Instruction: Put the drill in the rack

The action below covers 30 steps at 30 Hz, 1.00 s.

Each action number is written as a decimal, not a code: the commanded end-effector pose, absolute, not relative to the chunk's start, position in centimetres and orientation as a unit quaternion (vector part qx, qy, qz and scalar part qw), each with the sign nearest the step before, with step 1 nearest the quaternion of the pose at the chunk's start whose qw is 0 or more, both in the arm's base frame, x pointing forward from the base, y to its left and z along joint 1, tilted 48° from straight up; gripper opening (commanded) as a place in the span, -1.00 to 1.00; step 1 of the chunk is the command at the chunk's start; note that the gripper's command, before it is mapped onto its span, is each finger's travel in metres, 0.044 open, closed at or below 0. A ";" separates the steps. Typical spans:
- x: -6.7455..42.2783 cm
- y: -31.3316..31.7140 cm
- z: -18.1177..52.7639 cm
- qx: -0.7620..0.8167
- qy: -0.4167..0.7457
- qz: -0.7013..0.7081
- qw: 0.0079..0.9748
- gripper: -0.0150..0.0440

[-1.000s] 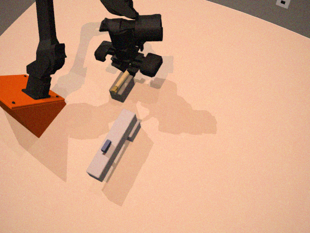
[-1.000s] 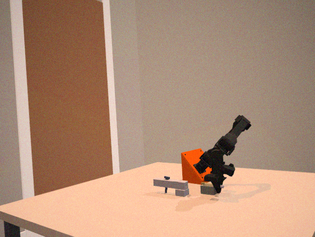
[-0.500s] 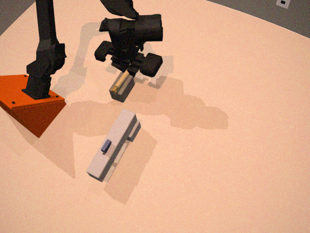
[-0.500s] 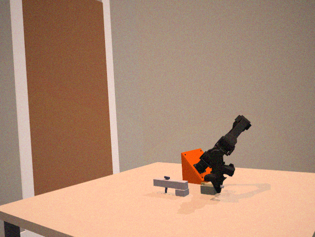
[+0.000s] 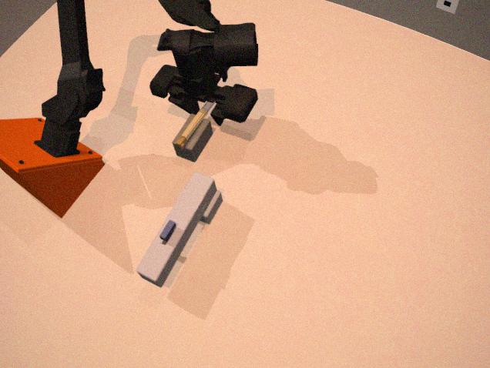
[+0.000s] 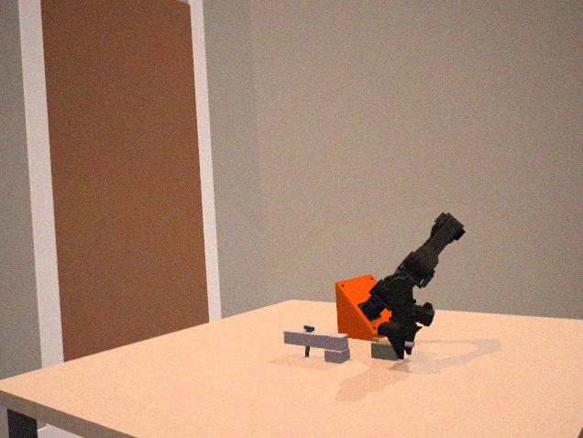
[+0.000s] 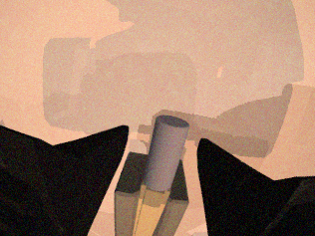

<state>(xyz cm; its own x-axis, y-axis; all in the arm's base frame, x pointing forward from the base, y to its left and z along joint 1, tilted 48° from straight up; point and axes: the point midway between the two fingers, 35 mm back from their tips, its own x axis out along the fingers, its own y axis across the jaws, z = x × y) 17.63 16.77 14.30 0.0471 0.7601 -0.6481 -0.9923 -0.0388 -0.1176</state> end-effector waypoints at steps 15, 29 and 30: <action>17.4 13.5 16.8 -0.293 0.210 0.664 0.655 1.00; 18.8 7.7 17.6 -0.311 0.277 0.606 0.678 1.00; 19.1 6.2 17.2 -0.315 0.303 0.583 0.685 1.00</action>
